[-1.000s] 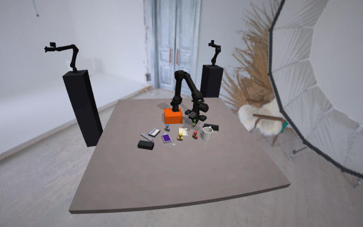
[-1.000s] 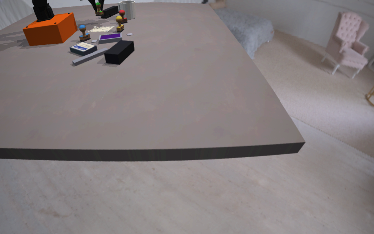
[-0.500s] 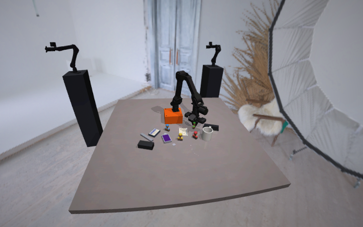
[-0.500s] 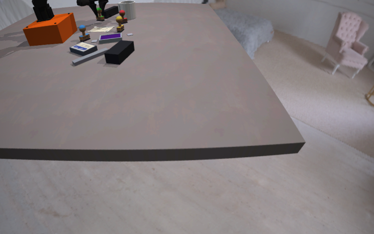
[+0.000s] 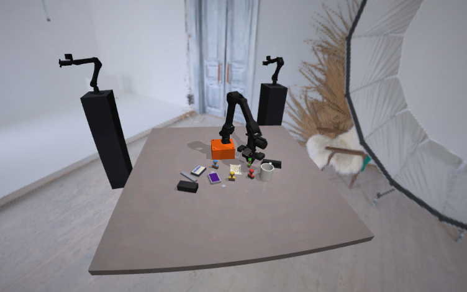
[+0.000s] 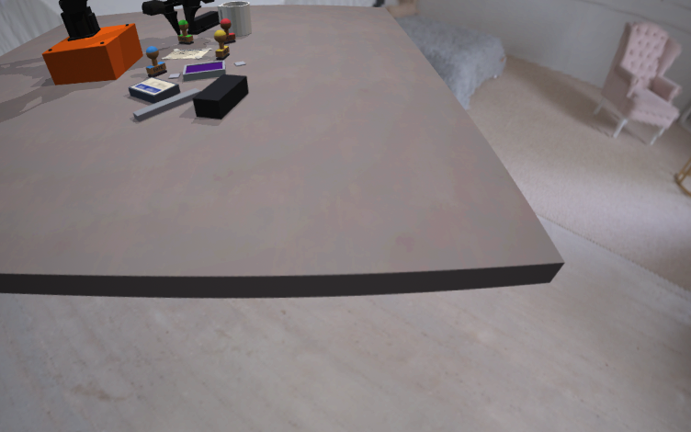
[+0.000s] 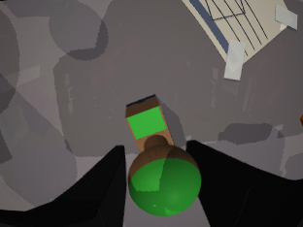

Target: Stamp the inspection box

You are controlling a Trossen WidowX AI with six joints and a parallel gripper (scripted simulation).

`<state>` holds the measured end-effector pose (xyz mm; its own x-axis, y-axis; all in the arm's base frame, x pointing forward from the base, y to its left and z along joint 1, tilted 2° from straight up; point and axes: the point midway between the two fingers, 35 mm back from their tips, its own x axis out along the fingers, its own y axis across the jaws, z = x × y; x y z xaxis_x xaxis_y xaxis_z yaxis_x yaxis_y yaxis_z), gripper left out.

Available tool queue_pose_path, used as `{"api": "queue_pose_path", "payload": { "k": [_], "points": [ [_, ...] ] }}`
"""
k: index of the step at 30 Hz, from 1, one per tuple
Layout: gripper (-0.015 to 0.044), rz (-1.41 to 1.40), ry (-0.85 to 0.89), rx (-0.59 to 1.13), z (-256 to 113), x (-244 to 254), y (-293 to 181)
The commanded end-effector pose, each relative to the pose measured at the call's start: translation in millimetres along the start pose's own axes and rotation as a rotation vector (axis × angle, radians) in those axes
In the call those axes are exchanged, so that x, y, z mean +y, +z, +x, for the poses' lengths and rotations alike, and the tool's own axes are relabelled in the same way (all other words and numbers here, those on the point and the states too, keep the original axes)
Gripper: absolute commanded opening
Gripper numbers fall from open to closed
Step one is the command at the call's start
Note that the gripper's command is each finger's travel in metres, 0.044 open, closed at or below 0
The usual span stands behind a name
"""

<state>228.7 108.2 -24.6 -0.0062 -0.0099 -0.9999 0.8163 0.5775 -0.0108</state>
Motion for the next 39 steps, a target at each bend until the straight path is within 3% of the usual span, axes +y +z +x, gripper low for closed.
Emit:
{"api": "queue_pose_path", "payload": {
  "k": [1,5,12,39],
  "points": [
    [0.0263,0.0,0.0,0.0,-0.3,0.1,0.0],
    [0.0265,0.0,0.0,0.0,-10.2,2.6,0.4],
    [0.0265,0.006,0.004,0.003,-114.5,2.0,0.0],
    [0.0265,0.0,0.002,0.0,-116.4,1.2,0.5]
  ]
}}
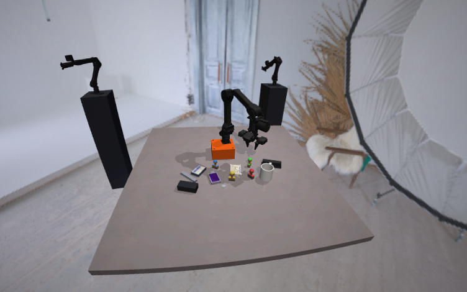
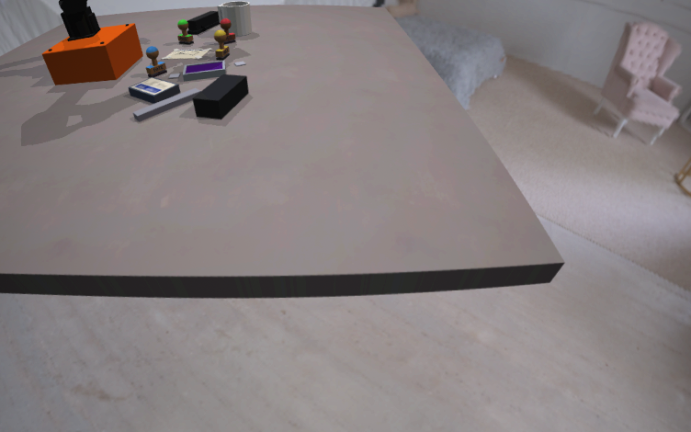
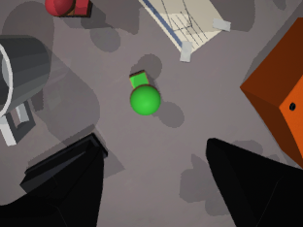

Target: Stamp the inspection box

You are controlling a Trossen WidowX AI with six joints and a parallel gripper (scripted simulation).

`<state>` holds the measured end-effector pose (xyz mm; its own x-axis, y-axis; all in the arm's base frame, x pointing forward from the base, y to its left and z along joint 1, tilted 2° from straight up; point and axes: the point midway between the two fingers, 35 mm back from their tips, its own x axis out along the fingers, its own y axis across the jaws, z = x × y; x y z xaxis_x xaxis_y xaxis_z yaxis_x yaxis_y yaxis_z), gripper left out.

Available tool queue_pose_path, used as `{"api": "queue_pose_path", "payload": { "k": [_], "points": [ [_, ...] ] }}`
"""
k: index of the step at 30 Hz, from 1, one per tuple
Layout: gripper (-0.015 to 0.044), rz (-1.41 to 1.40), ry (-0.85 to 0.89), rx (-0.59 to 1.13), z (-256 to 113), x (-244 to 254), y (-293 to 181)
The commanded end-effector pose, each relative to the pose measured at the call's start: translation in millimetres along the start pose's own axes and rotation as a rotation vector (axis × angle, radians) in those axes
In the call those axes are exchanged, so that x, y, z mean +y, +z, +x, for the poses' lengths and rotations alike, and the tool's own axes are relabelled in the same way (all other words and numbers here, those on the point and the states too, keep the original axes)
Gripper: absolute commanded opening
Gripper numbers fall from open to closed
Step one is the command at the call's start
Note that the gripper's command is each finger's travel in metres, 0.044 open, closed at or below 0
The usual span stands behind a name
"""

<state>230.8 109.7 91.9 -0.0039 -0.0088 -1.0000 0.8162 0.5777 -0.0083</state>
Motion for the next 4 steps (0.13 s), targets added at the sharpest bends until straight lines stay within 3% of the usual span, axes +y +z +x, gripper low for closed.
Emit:
{"api": "queue_pose_path", "payload": {
  "k": [1,4],
  "points": [
    [0.0265,0.0,0.0,0.0,0.1,0.0,0.0],
    [0.0265,0.0,0.0,0.0,0.1,0.0,0.0]
  ]
}}
